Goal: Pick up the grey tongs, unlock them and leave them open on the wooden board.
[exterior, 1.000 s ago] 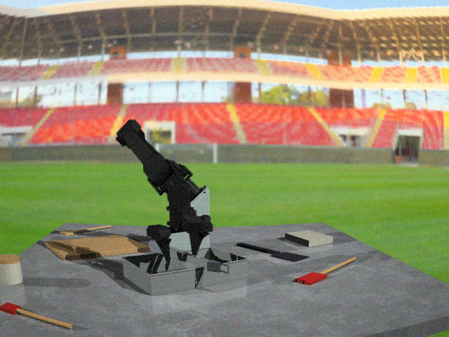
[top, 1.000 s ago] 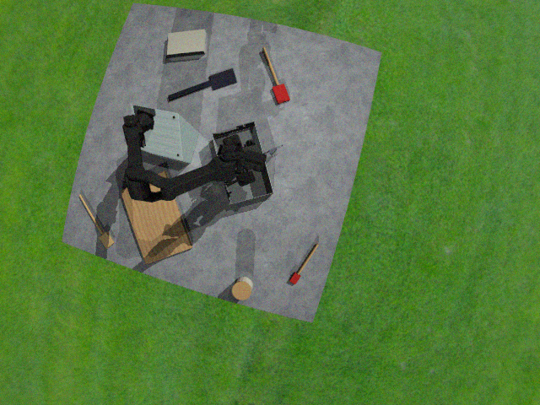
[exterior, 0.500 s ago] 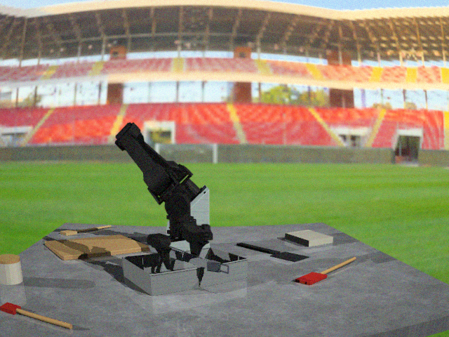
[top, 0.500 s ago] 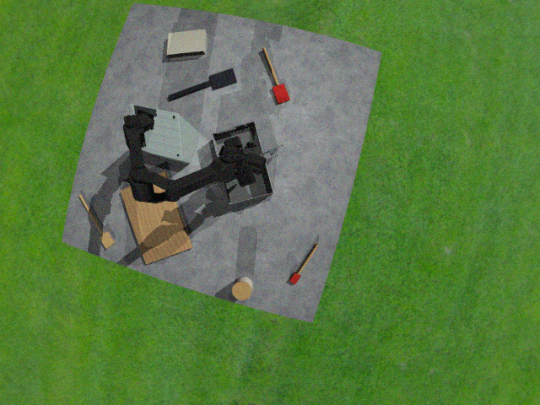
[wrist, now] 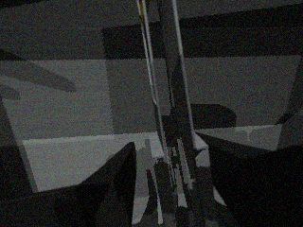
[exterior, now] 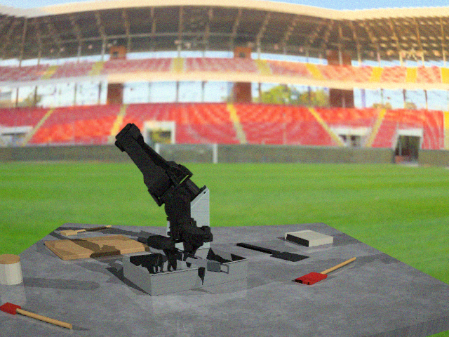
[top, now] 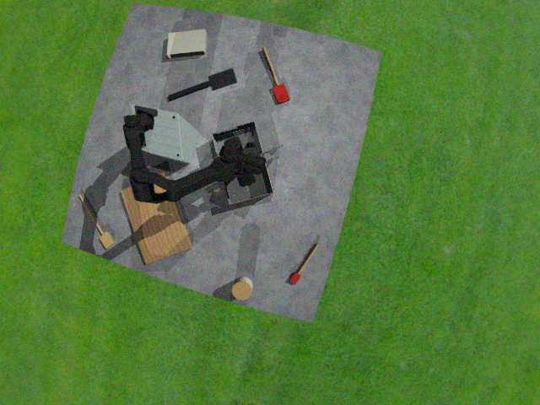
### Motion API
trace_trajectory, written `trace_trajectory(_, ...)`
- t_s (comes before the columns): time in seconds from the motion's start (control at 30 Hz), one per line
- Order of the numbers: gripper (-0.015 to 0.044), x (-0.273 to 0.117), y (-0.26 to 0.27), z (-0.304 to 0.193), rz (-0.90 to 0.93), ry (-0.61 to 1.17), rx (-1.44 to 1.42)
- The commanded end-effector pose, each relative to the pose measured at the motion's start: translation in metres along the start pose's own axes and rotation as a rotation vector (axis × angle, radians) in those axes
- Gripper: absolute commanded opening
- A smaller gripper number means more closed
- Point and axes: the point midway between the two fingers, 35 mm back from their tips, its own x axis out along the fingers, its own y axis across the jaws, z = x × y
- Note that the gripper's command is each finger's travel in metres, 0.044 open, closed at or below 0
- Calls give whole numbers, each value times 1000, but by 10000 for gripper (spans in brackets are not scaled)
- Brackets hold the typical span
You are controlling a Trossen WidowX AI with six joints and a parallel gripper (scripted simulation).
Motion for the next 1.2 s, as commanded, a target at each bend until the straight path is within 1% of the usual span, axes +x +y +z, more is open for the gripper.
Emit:
trace_trajectory(0.0, 99, -1, -1, 0, 0, 0, 2)
trace_trajectory(0.4, 19, -1, -1, 0, 0, 0, 2)
trace_trajectory(0.6, -139, -3, -1, 1, 1, -1, 2)
trace_trajectory(0.63, -150, -9, -1, 2, 2, -2, 1)
trace_trajectory(0.7, -150, -28, -1, 4, 4, -4, 0)
trace_trajectory(0.83, -150, -89, -1, 6, 7, -4, -5)
trace_trajectory(0.93, -150, -118, 0, 2, 4, -1, -7)
trace_trajectory(1.0, -150, -126, 0, 1, 3, 0, -8)
trace_trajectory(1.17, -150, -126, 0, 1, 3, 0, -8)
